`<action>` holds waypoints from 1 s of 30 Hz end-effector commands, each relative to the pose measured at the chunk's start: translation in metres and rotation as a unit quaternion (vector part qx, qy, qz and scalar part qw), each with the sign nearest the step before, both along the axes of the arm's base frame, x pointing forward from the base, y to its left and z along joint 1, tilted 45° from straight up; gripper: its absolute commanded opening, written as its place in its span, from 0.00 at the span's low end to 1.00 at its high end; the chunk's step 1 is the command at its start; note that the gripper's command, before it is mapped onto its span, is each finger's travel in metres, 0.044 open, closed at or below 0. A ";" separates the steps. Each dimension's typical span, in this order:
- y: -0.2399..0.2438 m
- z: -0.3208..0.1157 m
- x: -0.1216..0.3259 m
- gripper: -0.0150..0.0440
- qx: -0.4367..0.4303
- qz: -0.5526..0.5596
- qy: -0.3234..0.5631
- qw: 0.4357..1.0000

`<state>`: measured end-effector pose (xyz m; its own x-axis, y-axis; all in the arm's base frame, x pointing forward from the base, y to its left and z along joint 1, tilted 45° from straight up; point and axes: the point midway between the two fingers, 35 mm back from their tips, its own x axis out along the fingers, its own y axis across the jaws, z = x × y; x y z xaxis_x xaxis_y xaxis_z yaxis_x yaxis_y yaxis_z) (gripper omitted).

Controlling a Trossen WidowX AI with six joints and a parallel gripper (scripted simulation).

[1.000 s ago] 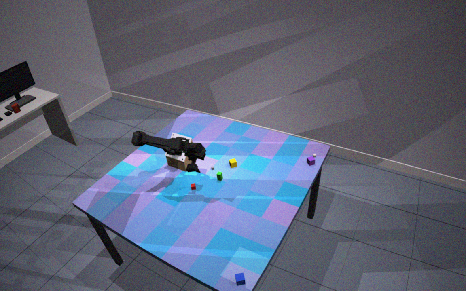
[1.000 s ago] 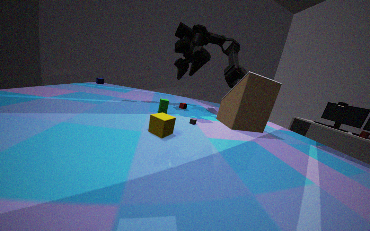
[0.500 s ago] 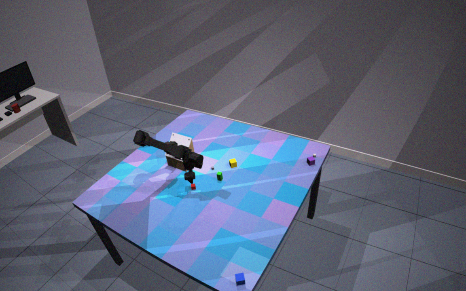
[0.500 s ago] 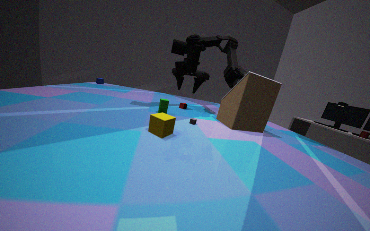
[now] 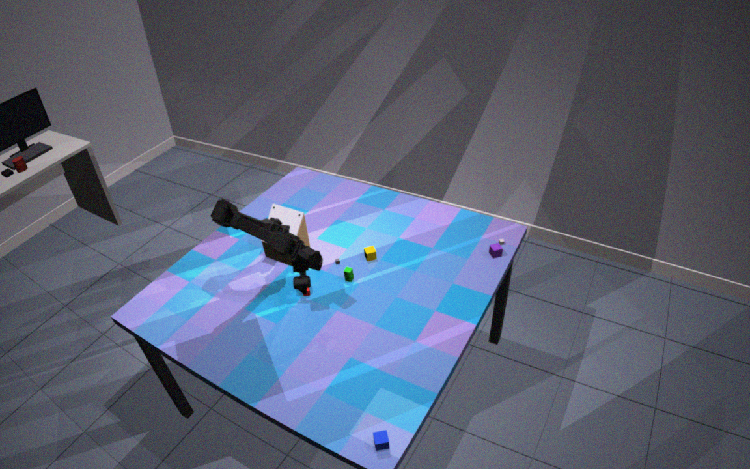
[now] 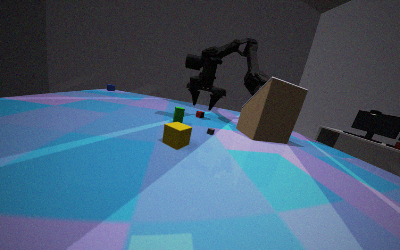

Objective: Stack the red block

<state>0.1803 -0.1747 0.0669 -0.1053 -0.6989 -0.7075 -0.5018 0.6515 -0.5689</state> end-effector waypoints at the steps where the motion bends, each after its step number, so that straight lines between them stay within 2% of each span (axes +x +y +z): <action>1: -0.001 -0.004 0.000 1.00 0.003 0.002 0.002 1.000; 30: -0.024 -0.027 -0.004 1.00 0.002 0.002 0.003 1.000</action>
